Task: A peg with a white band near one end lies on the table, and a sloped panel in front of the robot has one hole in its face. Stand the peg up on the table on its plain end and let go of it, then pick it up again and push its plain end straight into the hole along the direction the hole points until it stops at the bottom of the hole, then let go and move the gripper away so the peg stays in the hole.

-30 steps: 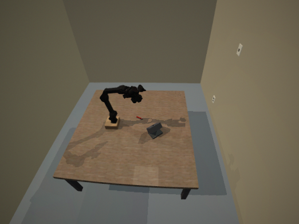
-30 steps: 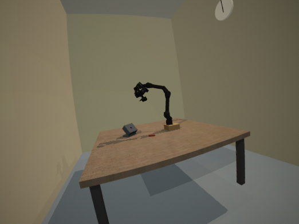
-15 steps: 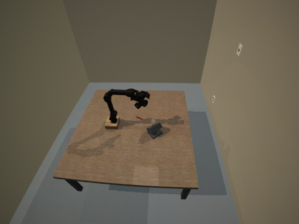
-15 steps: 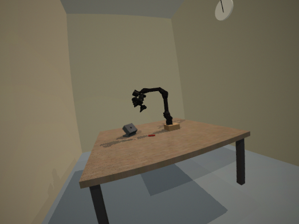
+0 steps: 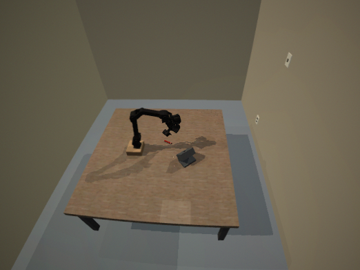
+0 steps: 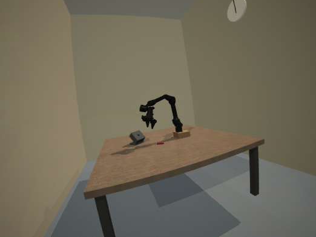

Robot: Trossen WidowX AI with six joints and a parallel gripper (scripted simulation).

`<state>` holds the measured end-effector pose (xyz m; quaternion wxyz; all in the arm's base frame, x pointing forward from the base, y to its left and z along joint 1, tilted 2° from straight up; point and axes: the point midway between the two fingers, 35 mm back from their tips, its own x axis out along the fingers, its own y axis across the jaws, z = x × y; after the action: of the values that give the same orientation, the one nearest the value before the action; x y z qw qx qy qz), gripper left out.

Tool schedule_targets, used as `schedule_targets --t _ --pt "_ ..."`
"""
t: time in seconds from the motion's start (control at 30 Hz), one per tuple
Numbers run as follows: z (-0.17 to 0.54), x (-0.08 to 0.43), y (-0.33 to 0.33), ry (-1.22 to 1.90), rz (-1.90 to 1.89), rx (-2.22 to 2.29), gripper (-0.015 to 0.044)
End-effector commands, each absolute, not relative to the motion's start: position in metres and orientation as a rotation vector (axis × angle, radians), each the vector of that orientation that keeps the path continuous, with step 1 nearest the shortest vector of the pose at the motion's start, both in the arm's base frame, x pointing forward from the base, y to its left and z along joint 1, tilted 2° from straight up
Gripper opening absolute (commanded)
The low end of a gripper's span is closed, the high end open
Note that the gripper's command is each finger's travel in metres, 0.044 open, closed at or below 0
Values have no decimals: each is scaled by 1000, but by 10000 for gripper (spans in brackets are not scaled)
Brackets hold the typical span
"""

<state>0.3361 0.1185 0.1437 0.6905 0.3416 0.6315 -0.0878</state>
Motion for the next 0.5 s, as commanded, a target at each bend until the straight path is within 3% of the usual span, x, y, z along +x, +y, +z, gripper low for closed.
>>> schedule_targets --t 0.0,0.47 --pt "122 328 121 1446 -223 663 440" --pt "54 293 123 1543 -299 273 440"
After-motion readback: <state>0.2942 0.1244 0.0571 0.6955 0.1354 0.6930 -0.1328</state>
